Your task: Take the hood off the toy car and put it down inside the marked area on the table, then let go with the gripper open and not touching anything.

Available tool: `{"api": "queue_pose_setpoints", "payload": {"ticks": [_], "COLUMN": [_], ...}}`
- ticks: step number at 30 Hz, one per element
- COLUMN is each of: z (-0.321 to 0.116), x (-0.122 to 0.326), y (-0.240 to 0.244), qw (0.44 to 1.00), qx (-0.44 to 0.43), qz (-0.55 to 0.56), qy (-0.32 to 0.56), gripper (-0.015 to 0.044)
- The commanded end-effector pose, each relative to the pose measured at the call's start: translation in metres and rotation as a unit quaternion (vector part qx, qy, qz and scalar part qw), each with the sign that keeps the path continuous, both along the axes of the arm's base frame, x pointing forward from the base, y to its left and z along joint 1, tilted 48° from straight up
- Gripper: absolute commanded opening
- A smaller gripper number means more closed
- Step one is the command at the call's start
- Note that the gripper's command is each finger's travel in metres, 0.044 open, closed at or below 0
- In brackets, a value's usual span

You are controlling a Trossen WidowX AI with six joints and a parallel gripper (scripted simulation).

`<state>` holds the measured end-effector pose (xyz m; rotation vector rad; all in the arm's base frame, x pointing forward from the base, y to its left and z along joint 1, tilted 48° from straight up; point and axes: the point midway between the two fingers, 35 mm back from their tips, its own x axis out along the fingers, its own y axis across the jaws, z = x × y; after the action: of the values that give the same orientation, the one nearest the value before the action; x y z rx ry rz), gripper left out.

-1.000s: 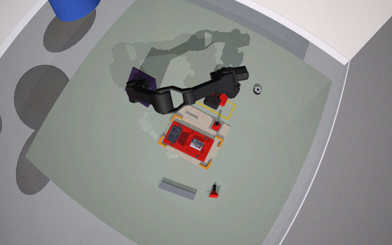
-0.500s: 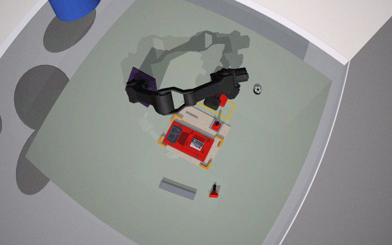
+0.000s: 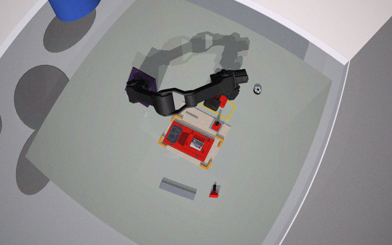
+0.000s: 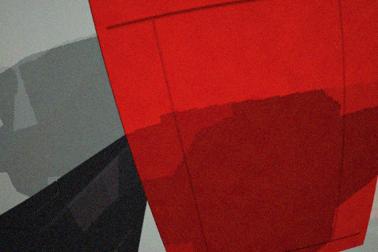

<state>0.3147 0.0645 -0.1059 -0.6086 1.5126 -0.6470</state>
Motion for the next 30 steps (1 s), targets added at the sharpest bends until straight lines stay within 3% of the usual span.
{"api": "queue_pose_setpoints", "payload": {"ticks": [1,30], "z": [-0.004,-0.017], "x": [-0.002,-0.004], "y": [-0.005,-0.02], "qw": [1.0,1.0], "qx": [-0.005,-0.005], "qz": [0.002,0.002], "qy": [0.005,0.005], "gripper": [0.0,0.0]}}
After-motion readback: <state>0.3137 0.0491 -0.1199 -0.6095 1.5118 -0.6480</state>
